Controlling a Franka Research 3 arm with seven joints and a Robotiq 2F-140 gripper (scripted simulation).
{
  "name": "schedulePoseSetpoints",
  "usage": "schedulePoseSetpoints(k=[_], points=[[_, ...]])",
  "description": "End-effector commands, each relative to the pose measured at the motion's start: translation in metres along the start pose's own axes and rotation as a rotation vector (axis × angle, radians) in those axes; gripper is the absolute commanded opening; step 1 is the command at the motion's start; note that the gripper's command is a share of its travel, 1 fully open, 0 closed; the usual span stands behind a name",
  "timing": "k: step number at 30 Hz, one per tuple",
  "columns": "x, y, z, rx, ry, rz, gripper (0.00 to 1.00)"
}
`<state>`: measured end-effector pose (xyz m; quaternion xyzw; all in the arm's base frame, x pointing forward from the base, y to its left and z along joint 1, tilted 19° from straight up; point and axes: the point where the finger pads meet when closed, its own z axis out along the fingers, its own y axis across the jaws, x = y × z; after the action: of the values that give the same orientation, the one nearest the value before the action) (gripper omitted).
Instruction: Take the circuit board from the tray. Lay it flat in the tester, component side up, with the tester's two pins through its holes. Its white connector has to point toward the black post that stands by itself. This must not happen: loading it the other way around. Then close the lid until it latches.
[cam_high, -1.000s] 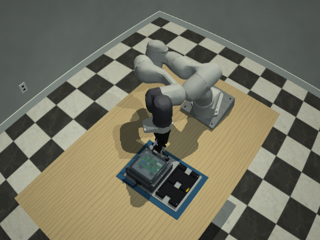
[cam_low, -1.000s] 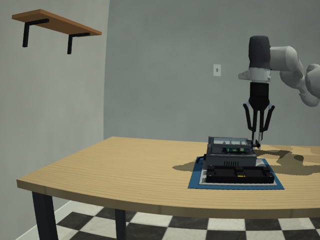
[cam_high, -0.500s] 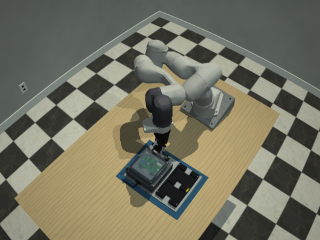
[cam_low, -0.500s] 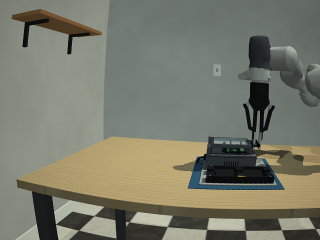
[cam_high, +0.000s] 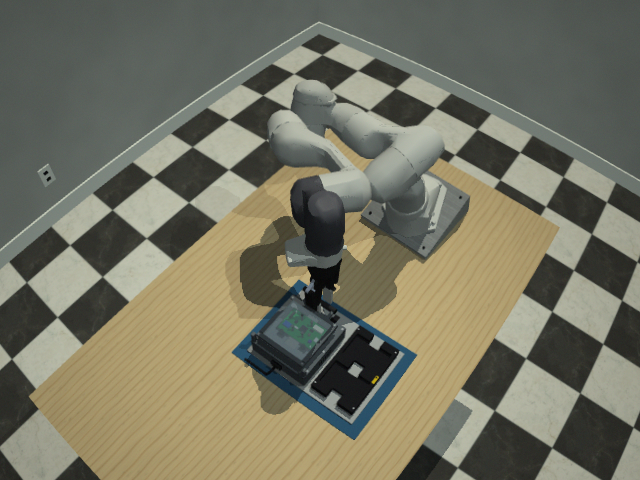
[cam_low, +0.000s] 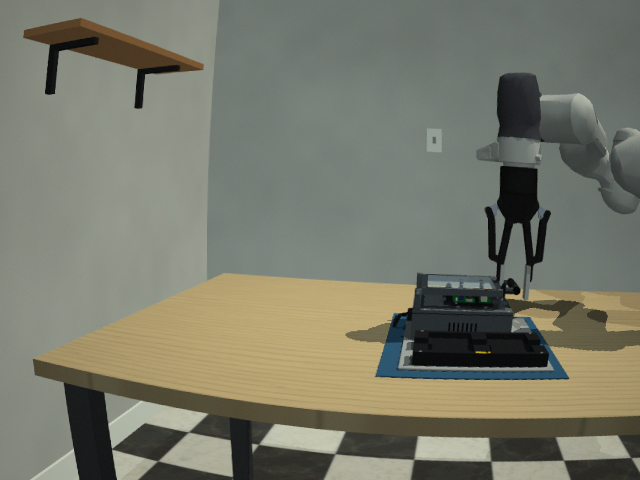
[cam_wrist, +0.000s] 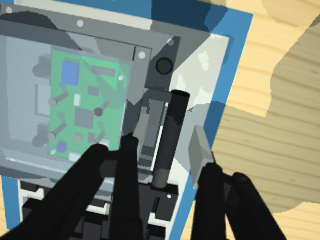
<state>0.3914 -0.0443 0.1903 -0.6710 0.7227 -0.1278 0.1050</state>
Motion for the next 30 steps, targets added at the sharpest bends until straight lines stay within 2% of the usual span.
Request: schedulePoseSetpoints(k=[1, 30], points=[[0.0014, -0.0015, 0.0006, 0.003, 0.002, 0.000, 0.30], [0.0014, -0.0015, -0.0030, 0.003, 0.002, 0.000, 0.30]])
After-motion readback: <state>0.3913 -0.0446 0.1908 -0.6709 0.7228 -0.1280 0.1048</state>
